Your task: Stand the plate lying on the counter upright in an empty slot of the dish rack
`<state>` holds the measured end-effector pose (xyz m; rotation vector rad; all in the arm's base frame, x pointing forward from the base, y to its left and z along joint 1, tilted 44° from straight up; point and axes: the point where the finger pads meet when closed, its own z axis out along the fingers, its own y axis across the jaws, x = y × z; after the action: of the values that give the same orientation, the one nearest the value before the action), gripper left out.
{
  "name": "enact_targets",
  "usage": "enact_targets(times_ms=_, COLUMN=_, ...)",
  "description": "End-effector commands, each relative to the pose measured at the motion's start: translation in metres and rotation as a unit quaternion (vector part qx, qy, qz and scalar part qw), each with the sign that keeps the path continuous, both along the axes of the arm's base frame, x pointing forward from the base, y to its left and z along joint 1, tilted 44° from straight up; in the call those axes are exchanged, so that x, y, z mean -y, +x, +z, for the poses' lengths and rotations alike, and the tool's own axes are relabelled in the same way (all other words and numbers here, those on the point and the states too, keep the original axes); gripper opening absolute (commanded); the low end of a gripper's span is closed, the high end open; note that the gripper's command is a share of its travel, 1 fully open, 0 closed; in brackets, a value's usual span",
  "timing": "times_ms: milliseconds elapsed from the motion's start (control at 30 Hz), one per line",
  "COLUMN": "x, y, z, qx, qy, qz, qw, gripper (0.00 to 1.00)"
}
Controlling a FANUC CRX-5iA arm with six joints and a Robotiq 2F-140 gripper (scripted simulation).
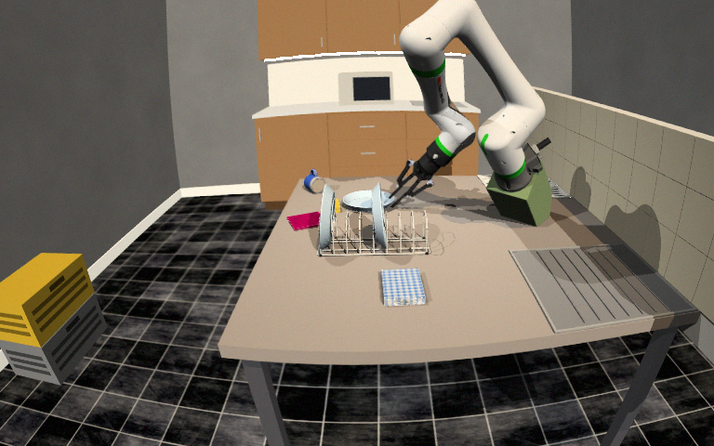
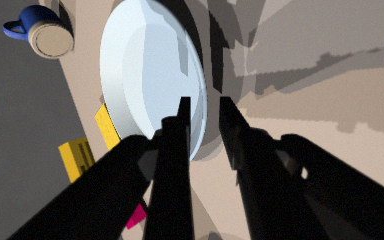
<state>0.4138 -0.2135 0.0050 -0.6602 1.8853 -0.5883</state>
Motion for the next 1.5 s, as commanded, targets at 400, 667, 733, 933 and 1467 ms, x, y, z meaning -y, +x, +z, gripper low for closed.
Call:
enact_targets(times_ms=400, x=0.002, y=0.008, z=-0.003, qx=0.0, qy=0.0, qz=0.0, qw=1.0, gripper=0.24)
enact_targets(times_ms=667, x=0.002, y=0.011, z=-0.004, qx=0.0, qy=0.0, qz=0.0, qw=1.0, gripper=0.24)
enact_targets(times_ms=733, x=0.002, y=0.012, z=-0.005, qx=0.0, qy=0.0, qz=0.0, qw=1.0, gripper=0.24)
enact_targets(times_ms=933, x=0.002, y=0.016, z=-0.006, qx=0.0, qy=0.0, qz=0.0, qw=1.0, gripper=0.24)
enact_targets(times_ms=1467, x=0.003, y=0.021, z=-0.008, qx=0.0, qy=0.0, qz=0.0, qw=1.0, gripper=0.24)
